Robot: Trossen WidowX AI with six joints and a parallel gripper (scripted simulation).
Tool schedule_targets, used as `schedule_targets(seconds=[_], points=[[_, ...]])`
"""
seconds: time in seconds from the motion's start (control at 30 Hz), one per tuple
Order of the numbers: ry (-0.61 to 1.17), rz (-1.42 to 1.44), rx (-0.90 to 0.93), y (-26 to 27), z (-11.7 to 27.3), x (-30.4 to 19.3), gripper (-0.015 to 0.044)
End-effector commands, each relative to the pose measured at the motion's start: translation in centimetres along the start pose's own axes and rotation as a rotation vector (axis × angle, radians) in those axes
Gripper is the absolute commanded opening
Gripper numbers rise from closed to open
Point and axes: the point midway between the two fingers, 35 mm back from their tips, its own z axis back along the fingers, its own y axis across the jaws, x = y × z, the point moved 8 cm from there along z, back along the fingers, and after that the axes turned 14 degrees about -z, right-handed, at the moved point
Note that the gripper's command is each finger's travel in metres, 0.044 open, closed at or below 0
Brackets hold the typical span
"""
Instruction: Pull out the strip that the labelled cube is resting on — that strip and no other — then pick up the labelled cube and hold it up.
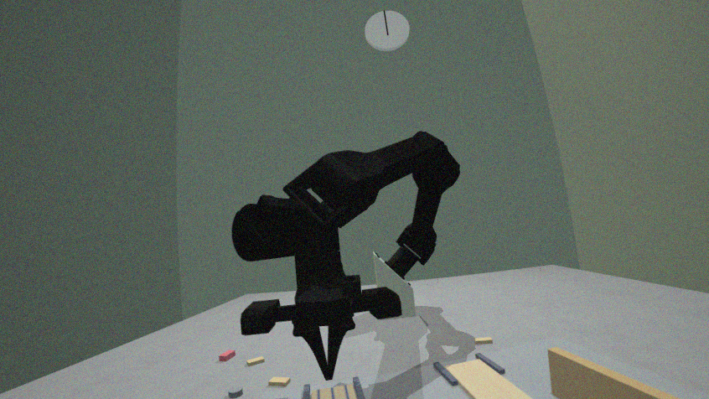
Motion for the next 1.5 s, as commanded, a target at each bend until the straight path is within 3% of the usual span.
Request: schedule_targets(seconds=[0.0, 0.4, 1.47], points=[[0.008, -0.008, 0.006, 0.1, -1.0, -0.2, 0.0000], [0.008, -0.007, 0.009, 0.1, -2.8, -0.6, 0.0000], [0.008, -0.007, 0.009, 0.1, -2.9, -0.6, 0.0000]])
